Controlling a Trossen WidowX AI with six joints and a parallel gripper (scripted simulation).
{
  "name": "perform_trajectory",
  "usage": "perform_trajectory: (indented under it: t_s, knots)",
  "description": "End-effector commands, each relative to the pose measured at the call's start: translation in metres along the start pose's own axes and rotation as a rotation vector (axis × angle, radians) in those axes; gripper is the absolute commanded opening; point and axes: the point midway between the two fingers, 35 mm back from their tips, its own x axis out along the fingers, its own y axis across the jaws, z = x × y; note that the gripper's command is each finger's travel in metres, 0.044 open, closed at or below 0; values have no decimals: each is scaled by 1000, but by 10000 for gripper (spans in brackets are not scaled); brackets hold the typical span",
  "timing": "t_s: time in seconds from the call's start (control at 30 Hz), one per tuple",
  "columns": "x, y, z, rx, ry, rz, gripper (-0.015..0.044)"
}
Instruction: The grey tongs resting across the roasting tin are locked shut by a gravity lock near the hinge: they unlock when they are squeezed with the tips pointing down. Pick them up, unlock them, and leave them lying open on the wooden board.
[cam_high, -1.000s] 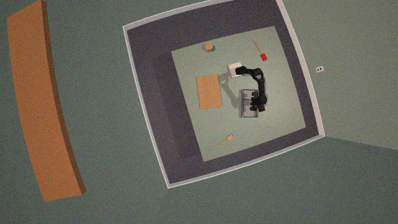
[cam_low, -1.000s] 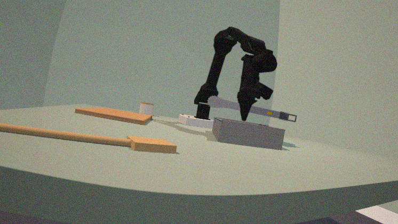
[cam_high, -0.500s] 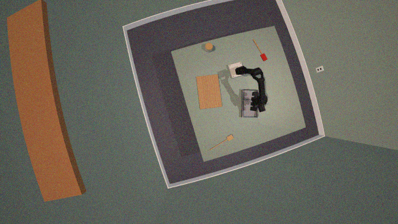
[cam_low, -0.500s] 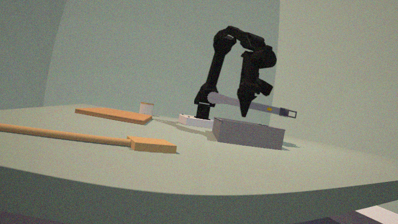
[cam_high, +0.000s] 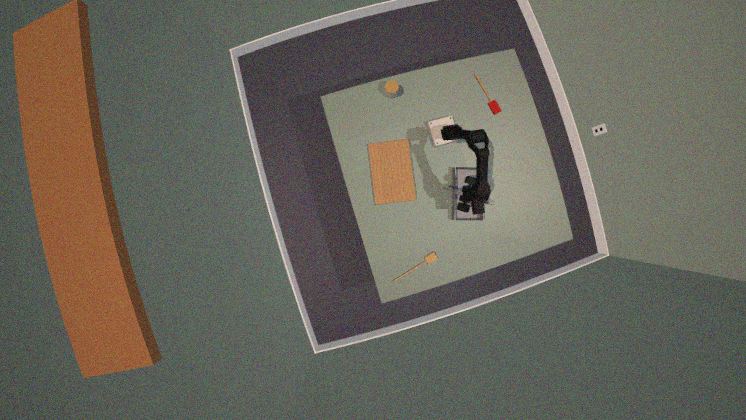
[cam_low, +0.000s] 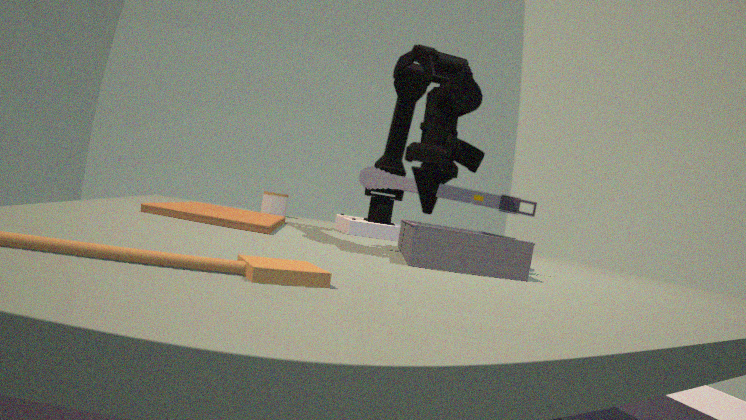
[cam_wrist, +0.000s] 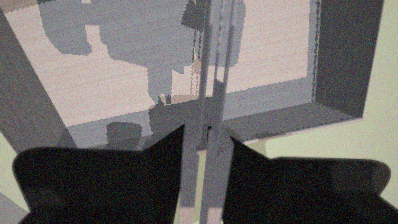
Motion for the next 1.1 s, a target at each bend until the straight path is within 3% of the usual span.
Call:
perform_trajectory:
  t_s: [0.0, 0.83, 1.07]
  knots:
    - [-3, -17, -22, 69, -3, -12, -150]
    - [-6, -68, -175, 478, 11, -14, -150]
    - [-7, -69, -186, 506, 11, -13, -150]
